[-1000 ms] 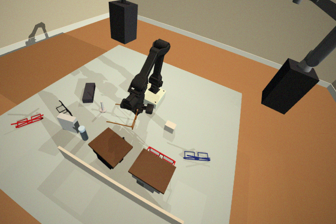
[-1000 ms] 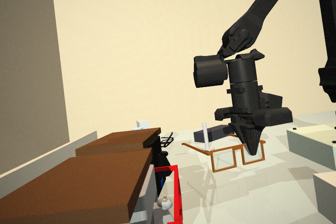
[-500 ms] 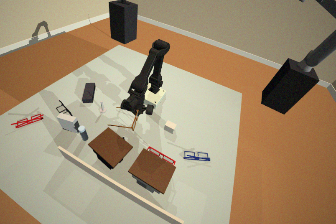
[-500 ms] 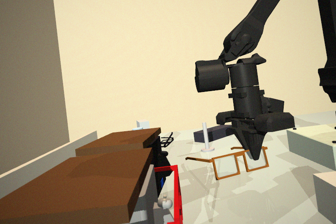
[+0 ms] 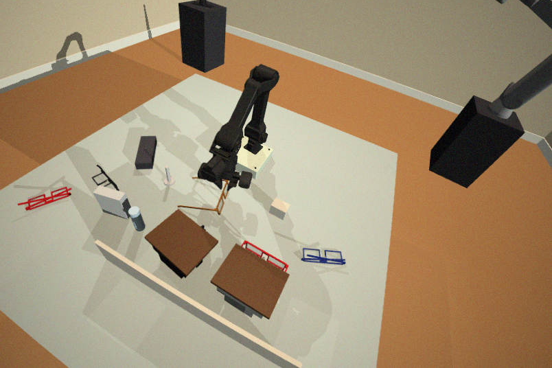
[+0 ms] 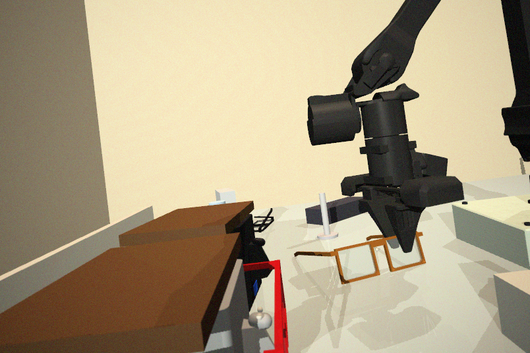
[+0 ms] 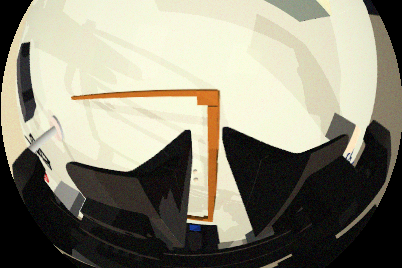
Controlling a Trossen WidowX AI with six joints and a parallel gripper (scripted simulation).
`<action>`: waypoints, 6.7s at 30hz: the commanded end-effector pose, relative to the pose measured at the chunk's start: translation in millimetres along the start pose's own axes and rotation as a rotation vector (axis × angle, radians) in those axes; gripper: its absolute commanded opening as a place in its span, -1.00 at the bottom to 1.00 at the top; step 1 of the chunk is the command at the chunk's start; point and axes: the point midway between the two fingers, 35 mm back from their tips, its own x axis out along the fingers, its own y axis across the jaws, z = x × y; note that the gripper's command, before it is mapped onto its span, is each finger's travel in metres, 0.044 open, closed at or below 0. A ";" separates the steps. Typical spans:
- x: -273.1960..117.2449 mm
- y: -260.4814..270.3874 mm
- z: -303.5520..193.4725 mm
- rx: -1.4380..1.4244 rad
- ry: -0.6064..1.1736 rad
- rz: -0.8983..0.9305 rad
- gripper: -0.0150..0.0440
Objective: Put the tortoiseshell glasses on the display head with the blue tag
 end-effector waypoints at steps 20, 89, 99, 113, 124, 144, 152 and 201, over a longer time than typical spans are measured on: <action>-24.1 6.1 -1.3 -0.001 -0.001 -0.002 -0.13; 4.9 4.2 -2.1 0.003 -0.001 -0.002 -0.02; 1.7 4.9 -3.7 -0.003 0.007 0.002 -0.18; 1.7 4.9 -3.7 -0.003 0.007 0.002 -0.49; -29.9 6.4 -7.0 -0.001 0.005 0.001 -0.49; -100.0 2.0 -7.0 -0.032 -0.005 0.024 -0.49; -105.7 -17.7 -25.3 -0.146 -0.009 0.107 -0.49; -156.7 -219.9 -79.3 -0.786 0.259 0.550 -0.49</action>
